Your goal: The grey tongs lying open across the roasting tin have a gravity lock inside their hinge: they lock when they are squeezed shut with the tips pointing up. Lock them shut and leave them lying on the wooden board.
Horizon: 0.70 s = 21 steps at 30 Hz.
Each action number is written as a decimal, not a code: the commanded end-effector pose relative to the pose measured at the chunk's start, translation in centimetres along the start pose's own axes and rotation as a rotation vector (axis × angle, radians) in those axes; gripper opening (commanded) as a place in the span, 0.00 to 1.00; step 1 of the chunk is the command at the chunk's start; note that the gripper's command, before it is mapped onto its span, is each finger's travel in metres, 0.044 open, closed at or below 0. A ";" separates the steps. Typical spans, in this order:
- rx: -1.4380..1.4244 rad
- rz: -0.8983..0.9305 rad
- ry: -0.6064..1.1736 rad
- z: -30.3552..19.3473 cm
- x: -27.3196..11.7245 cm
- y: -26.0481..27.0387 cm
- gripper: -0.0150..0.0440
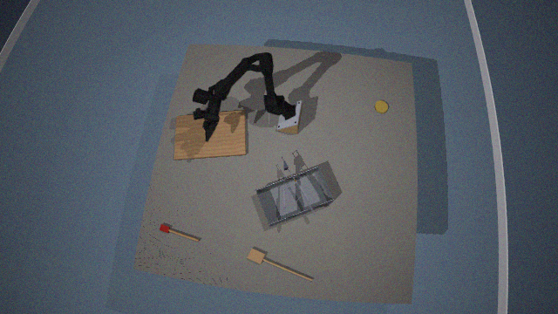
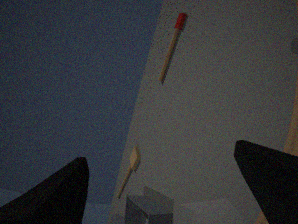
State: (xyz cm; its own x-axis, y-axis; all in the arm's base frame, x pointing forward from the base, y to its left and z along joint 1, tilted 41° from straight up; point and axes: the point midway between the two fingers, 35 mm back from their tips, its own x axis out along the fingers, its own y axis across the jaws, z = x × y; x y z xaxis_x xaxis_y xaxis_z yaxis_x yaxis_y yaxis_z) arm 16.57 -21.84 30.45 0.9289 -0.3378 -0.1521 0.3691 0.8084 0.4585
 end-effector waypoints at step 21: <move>-1.042 0.286 0.712 -13.1 14.5 3.4 1.00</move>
State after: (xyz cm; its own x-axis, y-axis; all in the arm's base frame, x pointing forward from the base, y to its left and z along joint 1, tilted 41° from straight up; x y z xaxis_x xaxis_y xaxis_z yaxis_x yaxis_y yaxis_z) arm 29.39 -19.50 20.92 0.7704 -0.0730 -0.6334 -0.0698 0.9778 -0.1976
